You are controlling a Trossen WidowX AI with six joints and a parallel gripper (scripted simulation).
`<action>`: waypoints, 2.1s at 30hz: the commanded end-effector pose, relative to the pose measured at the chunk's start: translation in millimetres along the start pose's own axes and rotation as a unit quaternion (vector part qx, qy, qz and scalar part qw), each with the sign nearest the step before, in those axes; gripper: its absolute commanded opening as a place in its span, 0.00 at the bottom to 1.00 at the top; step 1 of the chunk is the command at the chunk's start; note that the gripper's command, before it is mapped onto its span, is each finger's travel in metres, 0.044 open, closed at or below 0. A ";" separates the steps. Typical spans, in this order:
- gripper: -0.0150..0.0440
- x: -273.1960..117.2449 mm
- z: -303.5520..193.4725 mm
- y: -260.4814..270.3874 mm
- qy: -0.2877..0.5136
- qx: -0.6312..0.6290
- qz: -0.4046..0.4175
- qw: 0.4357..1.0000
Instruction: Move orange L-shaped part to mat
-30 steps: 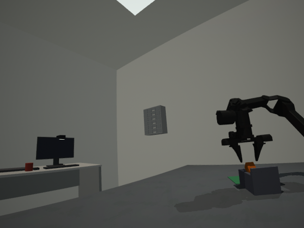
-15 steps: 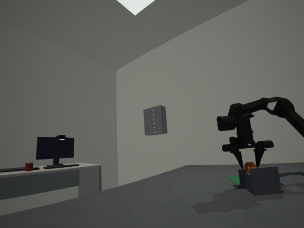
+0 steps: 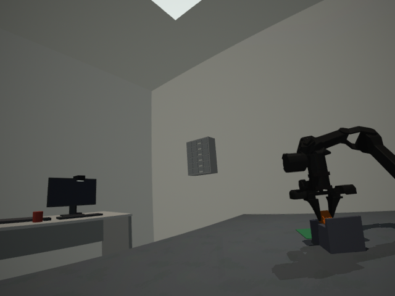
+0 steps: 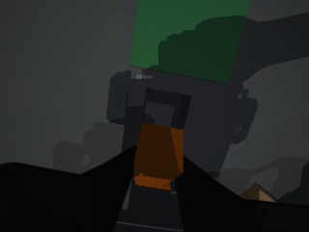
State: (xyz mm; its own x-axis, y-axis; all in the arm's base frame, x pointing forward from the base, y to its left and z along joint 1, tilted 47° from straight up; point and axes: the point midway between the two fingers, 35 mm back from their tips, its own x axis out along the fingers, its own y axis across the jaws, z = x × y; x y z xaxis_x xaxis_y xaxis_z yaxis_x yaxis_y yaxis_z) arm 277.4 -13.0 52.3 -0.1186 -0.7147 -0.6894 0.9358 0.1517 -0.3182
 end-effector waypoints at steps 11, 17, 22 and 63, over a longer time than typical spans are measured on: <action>0.25 -0.5 0.2 0.4 0.000 0.001 0.000 1.000; 0.25 -4.2 0.1 0.3 0.000 0.000 0.000 1.000; 0.25 -11.8 0.0 0.0 -0.001 -0.001 0.000 1.000; 0.25 -76.7 -0.8 -1.0 0.000 -0.004 0.009 1.000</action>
State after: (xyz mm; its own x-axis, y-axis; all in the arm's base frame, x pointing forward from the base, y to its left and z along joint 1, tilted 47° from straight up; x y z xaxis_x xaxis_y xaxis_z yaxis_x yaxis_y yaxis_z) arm 283.8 36.0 99.7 -0.1139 -0.7192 -0.6854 0.9308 0.1639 -0.3267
